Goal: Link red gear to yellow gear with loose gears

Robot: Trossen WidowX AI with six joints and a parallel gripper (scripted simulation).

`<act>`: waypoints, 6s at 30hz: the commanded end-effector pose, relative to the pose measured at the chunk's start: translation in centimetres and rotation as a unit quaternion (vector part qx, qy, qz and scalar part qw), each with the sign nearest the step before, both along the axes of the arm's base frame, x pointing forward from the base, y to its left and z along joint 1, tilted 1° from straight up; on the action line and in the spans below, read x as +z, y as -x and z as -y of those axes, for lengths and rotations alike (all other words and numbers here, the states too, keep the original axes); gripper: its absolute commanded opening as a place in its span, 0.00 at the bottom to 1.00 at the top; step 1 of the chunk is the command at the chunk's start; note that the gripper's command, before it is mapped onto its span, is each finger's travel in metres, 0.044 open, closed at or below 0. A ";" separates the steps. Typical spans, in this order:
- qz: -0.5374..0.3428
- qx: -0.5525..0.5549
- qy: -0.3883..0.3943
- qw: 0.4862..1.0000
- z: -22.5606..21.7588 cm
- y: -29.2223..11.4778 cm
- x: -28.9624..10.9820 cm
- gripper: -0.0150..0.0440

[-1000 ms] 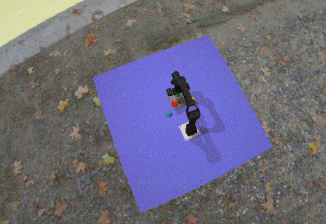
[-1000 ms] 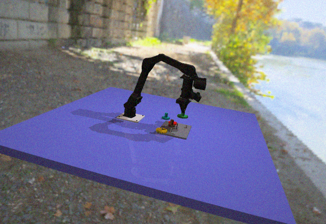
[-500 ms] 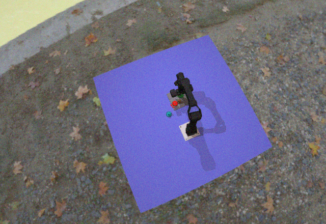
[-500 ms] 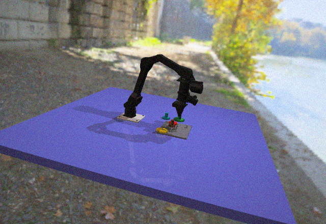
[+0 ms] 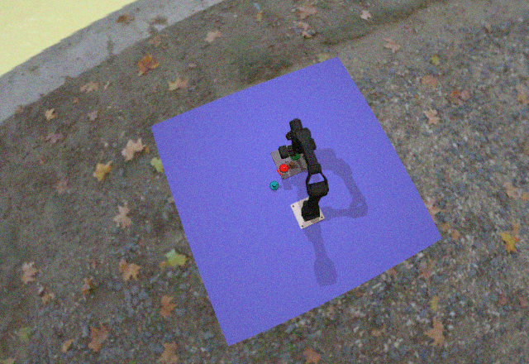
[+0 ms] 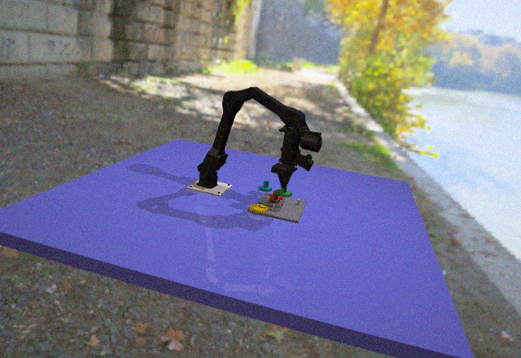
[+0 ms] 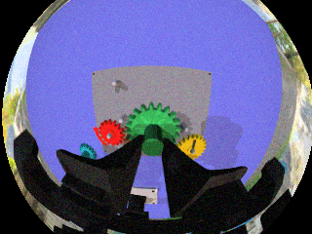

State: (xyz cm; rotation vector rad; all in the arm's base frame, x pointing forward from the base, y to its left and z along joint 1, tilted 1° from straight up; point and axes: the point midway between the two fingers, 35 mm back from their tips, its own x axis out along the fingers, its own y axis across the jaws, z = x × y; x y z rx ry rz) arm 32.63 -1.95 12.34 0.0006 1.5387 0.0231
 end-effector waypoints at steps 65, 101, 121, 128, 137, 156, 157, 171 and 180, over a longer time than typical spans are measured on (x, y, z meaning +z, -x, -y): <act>-0.004 -0.383 -0.016 0.924 -0.1 -0.2 -4.0 0.25; -0.003 -0.303 -0.013 0.953 -0.1 -0.2 -4.7 0.25; -0.004 -0.367 -0.015 0.930 0.0 -0.1 -1.3 0.49; -0.005 -0.360 -0.015 0.933 -0.3 0.0 -0.6 0.54; -0.004 -0.165 -0.013 0.986 -11.8 6.9 -0.4 0.94; -0.004 -0.056 -0.012 0.998 -15.5 12.2 -3.1 1.00; -0.004 -0.056 -0.012 0.998 -15.5 12.2 -3.1 1.00; -0.004 -0.056 -0.012 0.998 -15.6 12.2 -5.1 1.00; -0.004 -0.056 -0.012 0.998 -15.6 12.2 -5.8 1.00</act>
